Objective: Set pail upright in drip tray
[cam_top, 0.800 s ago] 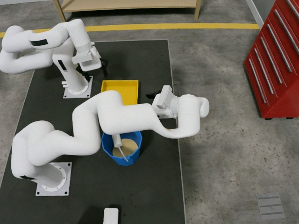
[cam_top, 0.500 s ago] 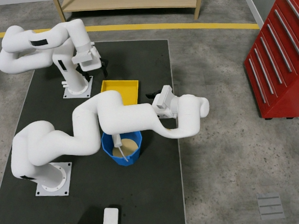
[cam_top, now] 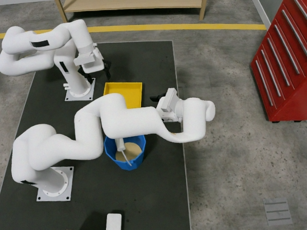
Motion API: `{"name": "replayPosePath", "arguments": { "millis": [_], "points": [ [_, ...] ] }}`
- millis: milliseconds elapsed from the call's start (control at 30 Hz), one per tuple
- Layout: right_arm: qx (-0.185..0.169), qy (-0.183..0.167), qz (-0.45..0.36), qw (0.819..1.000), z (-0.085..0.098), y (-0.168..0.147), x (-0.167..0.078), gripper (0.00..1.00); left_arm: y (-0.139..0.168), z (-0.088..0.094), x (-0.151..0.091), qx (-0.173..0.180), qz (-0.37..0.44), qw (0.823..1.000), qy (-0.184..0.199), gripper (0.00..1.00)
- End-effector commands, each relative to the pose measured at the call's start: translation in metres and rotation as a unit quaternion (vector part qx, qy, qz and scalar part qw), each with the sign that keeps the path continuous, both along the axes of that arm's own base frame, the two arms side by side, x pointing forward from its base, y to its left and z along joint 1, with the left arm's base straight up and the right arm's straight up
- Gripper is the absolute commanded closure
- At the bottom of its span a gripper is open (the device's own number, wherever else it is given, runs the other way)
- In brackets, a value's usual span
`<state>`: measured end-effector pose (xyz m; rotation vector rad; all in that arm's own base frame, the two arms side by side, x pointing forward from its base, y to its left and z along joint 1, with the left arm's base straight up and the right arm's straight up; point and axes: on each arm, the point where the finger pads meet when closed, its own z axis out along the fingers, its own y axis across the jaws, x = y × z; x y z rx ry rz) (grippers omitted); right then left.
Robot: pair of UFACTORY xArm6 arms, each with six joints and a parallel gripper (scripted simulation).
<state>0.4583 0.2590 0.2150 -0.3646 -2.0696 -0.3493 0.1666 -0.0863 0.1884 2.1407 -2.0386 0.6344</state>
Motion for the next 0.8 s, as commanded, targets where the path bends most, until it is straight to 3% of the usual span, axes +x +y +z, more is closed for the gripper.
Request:
{"name": "replayPosePath", "arguments": {
  "millis": [0,233,300,500,767],
  "points": [
    [0.000,-0.001,-0.010,1.000,0.001,-0.009,0.005,0.00,0.000,0.001,0.000,0.000,0.000,1.000,-0.001,0.00],
    [0.000,-0.001,-0.065,0.998,0.001,-0.062,0.030,0.00,0.000,0.001,0.000,0.000,0.000,1.000,-0.001,0.00],
    [0.000,-0.001,-0.065,0.998,0.001,-0.062,0.030,0.00,0.000,0.001,0.000,0.000,0.000,1.000,-0.001,0.00],
    [0.000,-0.001,-0.154,0.988,0.001,-0.149,0.056,0.00,0.000,0.001,0.000,0.000,0.000,1.000,-0.001,0.00],
    [0.000,-0.001,-0.260,0.966,0.001,-0.255,0.067,0.00,0.000,0.001,0.000,0.000,0.000,1.000,-0.001,0.00]
  ]
}}
